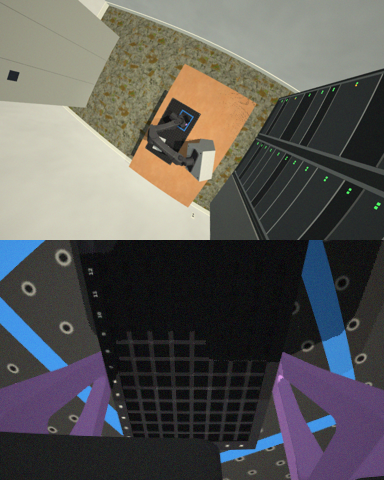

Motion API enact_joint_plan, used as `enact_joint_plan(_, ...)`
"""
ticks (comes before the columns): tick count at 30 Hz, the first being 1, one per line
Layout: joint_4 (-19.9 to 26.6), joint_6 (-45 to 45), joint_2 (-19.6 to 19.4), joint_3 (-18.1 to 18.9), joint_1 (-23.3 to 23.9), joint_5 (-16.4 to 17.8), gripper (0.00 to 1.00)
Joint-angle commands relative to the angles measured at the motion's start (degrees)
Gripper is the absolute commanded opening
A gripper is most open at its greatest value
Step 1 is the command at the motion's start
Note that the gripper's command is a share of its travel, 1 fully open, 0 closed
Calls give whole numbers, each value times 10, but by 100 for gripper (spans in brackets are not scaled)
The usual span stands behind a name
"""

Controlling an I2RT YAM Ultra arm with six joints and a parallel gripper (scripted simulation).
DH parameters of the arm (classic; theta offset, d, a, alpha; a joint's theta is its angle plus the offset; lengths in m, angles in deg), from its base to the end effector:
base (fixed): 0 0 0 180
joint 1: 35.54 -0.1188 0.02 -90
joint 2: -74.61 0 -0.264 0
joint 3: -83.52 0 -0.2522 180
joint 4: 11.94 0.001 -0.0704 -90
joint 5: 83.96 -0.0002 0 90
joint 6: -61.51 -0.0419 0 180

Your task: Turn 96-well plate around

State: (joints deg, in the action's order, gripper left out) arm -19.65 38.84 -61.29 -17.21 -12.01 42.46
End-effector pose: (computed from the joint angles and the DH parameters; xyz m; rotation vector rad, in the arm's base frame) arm 0.3923 -0.1426 0.0133 -1.0756 1.9463 -0.0796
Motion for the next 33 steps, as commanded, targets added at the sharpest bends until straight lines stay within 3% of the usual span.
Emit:
enact_joint_plan(1, -10, -7, -7, 10, 6, -1, 0)
enact_joint_plan(10, -3, -3, 1, 1, 4, -1, 0)
enact_joint_plan(11, -3, -3, 1, 1, 4, -1, 100)
enact_joint_plan(31, -3, -3, 1, 1, 4, -1, 100)
enact_joint_plan(33, 9, 4, 21, -19, 14, 6, 100)
